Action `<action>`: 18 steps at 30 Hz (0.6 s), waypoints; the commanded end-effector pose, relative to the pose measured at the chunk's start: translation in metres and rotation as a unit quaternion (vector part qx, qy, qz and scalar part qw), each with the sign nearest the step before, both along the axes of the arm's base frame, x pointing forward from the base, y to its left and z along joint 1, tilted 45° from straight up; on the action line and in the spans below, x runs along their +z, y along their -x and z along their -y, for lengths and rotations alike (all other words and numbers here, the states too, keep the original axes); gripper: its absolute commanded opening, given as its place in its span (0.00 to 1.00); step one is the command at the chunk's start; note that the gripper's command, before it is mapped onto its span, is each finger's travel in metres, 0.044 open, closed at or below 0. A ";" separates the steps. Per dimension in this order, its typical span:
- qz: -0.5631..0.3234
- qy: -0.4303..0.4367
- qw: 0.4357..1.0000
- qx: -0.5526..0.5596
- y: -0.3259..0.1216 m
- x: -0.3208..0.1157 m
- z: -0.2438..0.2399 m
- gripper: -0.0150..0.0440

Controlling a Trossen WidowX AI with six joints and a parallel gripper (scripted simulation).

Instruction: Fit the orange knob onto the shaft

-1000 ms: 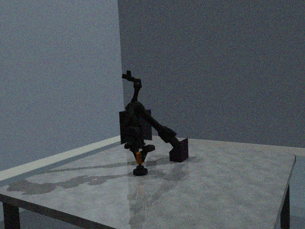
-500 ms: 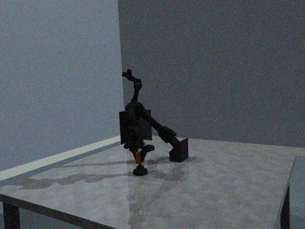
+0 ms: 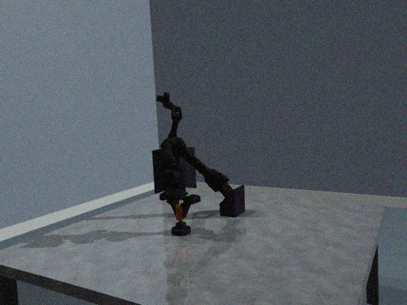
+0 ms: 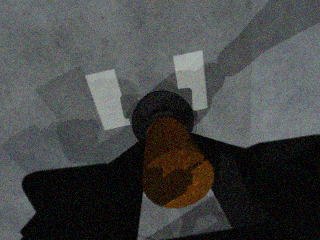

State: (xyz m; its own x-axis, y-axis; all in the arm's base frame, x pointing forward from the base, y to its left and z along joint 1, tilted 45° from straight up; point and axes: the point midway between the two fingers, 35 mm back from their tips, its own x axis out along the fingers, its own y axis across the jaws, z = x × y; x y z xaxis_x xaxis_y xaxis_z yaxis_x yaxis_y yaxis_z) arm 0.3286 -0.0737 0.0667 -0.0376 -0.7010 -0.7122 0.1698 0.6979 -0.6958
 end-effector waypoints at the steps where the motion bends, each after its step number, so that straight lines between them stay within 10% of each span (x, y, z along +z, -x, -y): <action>1: -0.001 0.002 1.000 0.003 0.000 0.000 0.000 0.25; 18: -0.020 0.001 1.000 0.022 0.000 0.005 -0.001 0.25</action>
State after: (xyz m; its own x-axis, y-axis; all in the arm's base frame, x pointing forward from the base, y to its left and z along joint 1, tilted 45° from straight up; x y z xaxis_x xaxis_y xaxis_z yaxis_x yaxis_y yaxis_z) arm 0.3261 -0.0741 0.0686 -0.0447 -0.7016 -0.7112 0.1465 0.6996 -0.6994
